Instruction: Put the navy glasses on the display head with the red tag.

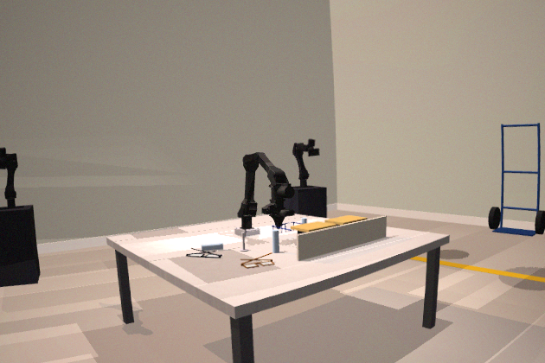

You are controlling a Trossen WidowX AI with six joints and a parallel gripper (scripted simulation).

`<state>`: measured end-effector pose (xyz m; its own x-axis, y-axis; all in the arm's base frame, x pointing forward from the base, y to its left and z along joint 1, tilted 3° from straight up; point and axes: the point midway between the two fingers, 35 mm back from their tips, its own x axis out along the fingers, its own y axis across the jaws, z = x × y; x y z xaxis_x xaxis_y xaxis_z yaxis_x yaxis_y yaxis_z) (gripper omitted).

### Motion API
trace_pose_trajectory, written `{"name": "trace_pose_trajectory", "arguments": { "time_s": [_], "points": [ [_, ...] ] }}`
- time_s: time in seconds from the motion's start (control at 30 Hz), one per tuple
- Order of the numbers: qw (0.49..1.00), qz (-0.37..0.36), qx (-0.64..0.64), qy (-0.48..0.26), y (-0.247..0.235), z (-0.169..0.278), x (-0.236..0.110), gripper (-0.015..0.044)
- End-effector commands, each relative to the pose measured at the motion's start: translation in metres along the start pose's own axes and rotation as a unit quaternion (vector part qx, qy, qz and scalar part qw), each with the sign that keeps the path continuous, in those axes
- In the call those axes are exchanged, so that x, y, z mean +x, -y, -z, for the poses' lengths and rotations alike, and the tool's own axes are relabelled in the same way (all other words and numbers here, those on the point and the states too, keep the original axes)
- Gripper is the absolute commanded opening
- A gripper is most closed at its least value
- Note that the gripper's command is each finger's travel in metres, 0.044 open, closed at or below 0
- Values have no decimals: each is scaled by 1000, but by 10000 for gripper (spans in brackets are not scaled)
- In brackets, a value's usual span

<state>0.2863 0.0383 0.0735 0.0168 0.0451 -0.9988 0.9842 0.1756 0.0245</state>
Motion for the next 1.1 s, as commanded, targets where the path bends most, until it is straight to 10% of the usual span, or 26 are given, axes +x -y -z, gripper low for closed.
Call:
{"name": "trace_pose_trajectory", "arguments": {
  "time_s": [0.0,1.07],
  "points": [
    [1000,-2,2,3,-8,-1,-1,0],
    [1000,-1,1,2,-56,-1,-1,0]
  ]
}}
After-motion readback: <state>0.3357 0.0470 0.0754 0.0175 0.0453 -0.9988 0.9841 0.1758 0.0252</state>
